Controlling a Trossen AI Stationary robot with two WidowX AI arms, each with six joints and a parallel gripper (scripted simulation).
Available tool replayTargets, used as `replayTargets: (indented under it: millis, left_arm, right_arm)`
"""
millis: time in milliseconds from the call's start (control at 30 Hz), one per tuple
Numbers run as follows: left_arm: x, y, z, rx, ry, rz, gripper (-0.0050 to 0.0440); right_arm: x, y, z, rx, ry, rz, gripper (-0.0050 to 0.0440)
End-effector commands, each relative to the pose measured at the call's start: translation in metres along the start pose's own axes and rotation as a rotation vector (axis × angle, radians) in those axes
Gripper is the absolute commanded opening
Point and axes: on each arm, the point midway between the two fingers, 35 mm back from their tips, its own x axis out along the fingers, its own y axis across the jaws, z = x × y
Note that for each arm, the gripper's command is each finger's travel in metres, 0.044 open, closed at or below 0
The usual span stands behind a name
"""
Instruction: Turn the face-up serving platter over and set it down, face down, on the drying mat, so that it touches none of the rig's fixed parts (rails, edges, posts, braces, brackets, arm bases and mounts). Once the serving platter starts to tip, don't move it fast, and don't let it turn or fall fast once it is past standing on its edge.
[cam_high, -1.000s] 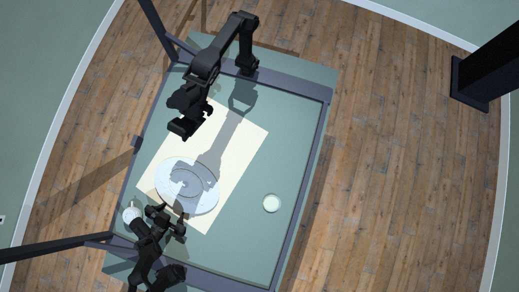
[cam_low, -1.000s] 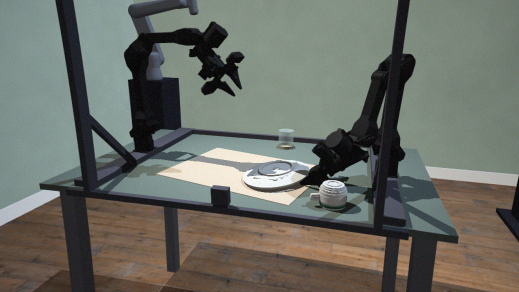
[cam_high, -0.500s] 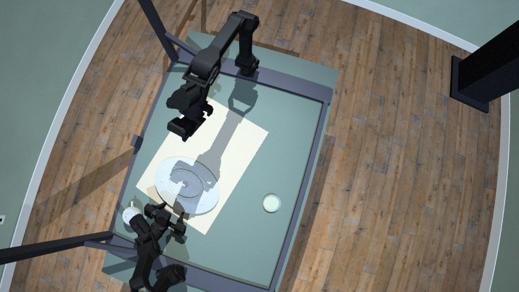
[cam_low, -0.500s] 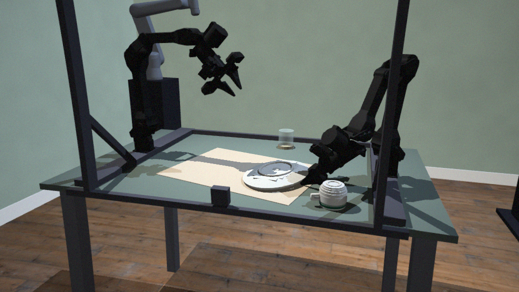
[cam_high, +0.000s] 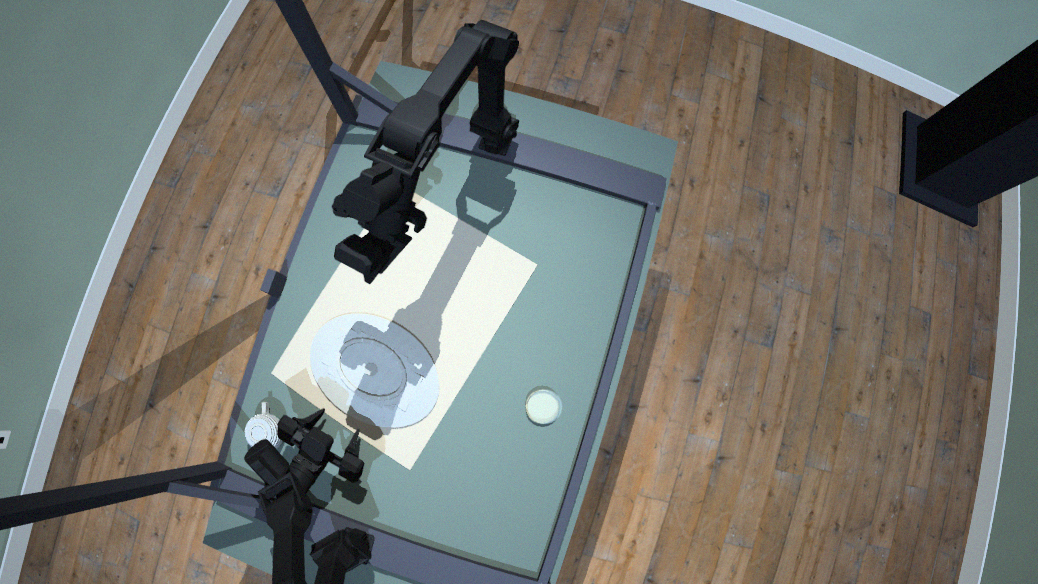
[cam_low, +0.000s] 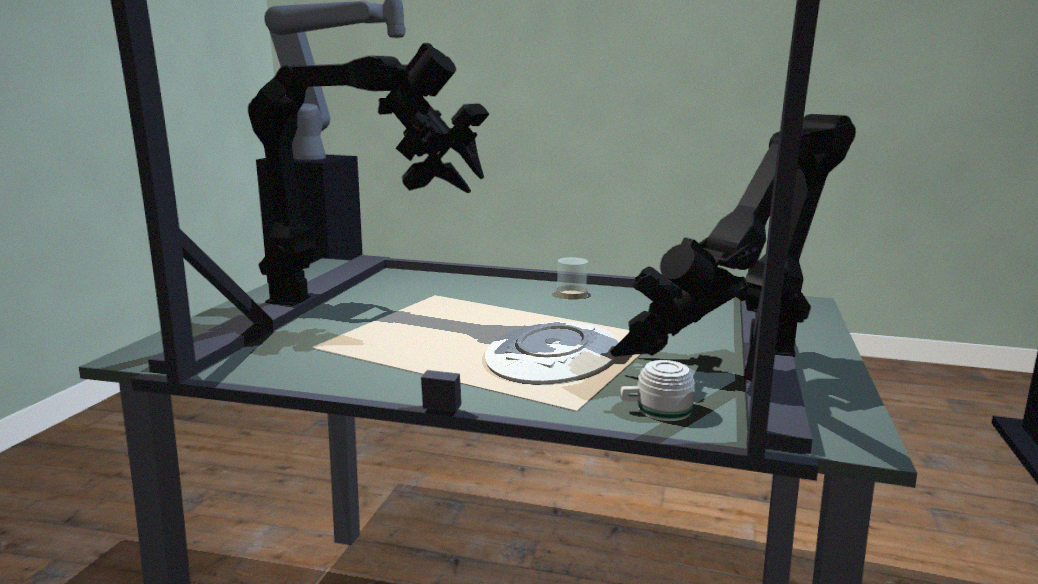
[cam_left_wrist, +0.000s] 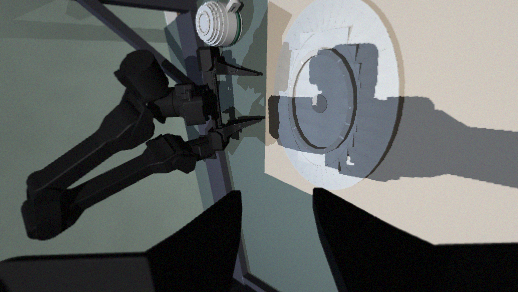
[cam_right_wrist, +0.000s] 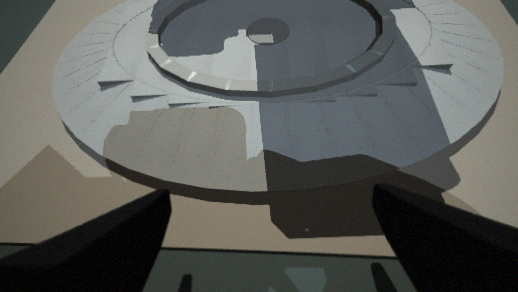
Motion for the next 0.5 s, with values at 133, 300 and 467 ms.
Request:
replayTargets:
  millis: [133,300,467]
  left_arm:
    - [-0.010,0.010,0.000,0.000,-0.003,0.035,0.0160]
    - [-0.010,0.010,0.000,0.000,-0.003,0.035,0.0160]
    - [-0.010,0.010,0.000,0.000,-0.003,0.035,0.0160]
  right_arm:
    - [-0.040,0.007,0.012,0.032,-0.018,0.009,0.0400]
    - [-0.060,0.006,0.013,0.033,-0.017,0.010,0.0400]
    - [-0.080,0.007,0.014,0.031,-0.015,0.009,0.0400]
